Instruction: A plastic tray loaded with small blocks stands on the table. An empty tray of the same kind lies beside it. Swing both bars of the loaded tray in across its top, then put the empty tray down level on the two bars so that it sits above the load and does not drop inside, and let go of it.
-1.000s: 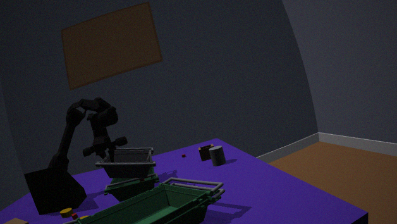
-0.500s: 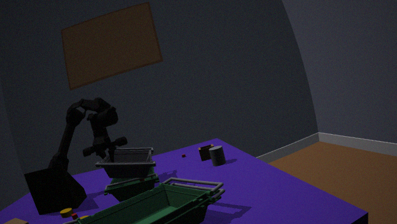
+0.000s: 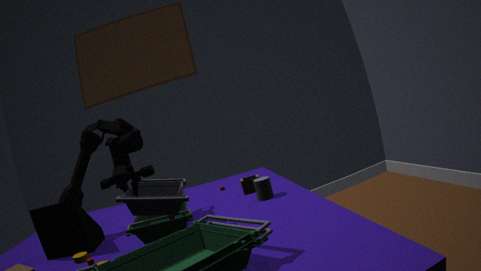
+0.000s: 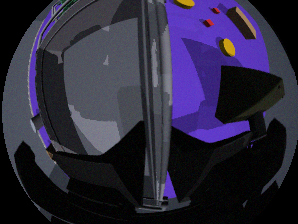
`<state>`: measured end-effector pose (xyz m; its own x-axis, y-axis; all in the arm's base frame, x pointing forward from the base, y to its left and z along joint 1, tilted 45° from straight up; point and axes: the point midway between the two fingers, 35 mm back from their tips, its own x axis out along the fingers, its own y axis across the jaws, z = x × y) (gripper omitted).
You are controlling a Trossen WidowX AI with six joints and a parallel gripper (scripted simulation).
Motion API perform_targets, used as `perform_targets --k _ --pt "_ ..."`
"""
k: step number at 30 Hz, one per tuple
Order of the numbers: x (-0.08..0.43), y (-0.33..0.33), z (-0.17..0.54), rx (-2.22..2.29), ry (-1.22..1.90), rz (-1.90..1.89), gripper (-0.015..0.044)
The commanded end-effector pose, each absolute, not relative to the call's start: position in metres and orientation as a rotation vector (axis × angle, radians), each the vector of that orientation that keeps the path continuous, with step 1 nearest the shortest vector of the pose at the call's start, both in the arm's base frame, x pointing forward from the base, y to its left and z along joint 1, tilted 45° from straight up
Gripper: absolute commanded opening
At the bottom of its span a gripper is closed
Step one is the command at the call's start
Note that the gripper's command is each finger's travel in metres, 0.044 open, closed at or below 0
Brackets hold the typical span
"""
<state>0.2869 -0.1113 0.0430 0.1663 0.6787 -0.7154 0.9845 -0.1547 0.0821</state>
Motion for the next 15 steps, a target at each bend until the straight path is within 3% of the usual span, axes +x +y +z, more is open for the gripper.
perform_targets --k 1,15 --pt "0.2852 -0.1051 0.0417 1.885 1.596 -0.727 0.0000" --pt "0.2864 -0.1093 0.0421 1.899 1.573 -0.727 0.0000"
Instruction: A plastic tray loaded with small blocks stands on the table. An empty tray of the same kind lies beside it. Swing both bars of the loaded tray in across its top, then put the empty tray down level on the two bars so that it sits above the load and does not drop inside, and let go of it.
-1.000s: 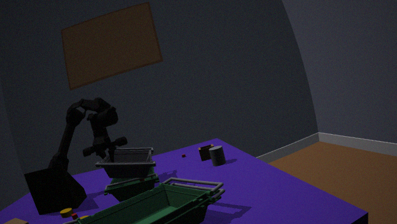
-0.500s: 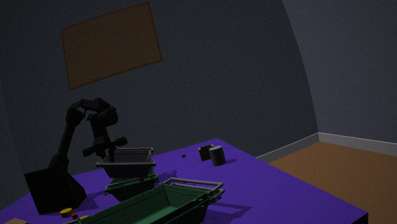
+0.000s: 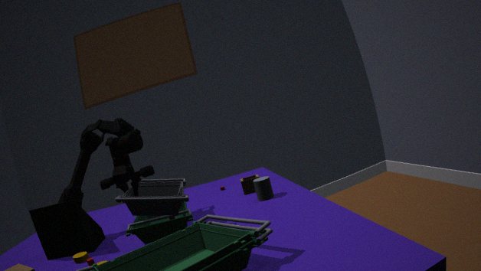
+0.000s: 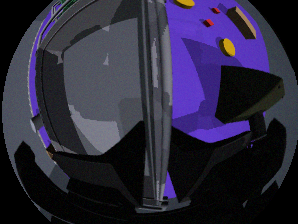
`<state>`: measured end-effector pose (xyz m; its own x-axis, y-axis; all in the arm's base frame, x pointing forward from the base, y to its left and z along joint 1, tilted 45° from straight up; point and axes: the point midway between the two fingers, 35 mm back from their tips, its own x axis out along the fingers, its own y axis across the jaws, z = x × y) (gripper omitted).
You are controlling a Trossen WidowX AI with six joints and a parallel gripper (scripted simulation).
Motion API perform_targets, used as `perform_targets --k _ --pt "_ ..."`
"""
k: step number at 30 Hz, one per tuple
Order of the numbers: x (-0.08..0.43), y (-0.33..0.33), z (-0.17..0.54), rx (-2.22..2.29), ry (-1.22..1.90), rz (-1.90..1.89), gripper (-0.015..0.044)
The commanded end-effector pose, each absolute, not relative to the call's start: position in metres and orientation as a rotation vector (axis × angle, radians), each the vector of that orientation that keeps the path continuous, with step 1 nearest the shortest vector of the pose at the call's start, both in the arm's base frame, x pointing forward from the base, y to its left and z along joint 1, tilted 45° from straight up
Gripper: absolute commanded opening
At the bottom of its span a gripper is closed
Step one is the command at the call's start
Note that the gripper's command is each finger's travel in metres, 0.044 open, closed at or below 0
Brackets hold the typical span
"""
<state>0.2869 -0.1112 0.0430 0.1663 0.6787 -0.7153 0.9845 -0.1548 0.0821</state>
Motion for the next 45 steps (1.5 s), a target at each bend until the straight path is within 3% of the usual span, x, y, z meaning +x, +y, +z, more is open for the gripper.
perform_targets --k 1,45 --pt "0.286 -0.108 0.042 1.898 1.576 -0.727 0.0000" --pt "0.283 -0.098 0.036 1.886 1.596 -0.727 0.0000"
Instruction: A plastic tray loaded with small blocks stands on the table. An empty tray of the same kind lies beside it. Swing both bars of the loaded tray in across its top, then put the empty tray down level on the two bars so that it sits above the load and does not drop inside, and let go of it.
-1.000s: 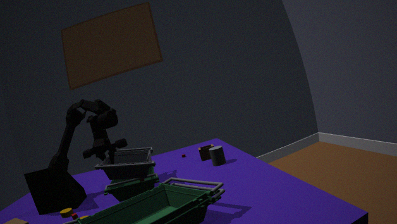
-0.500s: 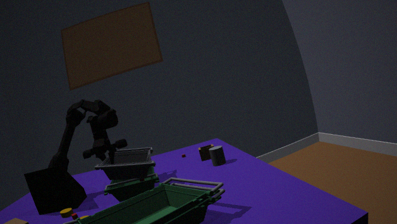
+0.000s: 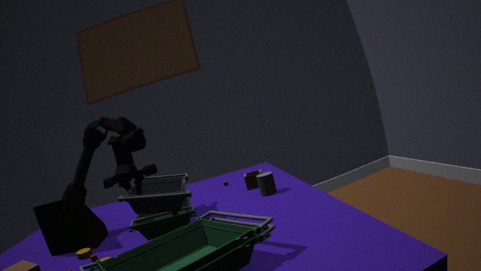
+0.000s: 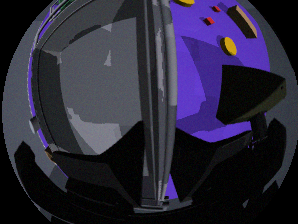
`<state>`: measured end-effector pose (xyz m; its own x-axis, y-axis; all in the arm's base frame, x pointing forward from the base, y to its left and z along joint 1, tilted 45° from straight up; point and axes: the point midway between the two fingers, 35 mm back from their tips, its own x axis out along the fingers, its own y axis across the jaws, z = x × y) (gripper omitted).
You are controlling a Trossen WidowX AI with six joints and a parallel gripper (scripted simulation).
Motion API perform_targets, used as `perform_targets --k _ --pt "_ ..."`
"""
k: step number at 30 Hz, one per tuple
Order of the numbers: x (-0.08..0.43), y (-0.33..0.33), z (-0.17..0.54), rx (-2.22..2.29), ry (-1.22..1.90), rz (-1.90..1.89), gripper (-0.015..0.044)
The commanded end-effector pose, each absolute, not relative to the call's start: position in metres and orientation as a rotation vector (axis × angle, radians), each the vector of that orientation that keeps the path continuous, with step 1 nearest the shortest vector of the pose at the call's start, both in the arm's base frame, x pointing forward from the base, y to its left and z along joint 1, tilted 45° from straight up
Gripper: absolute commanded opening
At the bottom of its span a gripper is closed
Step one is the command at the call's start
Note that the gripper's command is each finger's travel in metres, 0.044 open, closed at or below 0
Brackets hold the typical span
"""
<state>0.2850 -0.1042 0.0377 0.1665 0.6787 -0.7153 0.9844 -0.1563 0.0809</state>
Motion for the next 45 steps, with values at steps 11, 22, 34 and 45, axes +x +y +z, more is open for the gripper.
perform_targets --k 11,22,34,45 --pt "0.283 -0.098 0.036 1.886 1.596 -0.727 0.0000" --pt "0.285 -0.104 0.037 1.902 1.571 -0.729 0.0000" --pt "0.282 -0.090 0.031 1.886 1.596 -0.727 0.0000" --pt "0.282 -0.090 0.031 1.886 1.596 -0.727 0.0000"
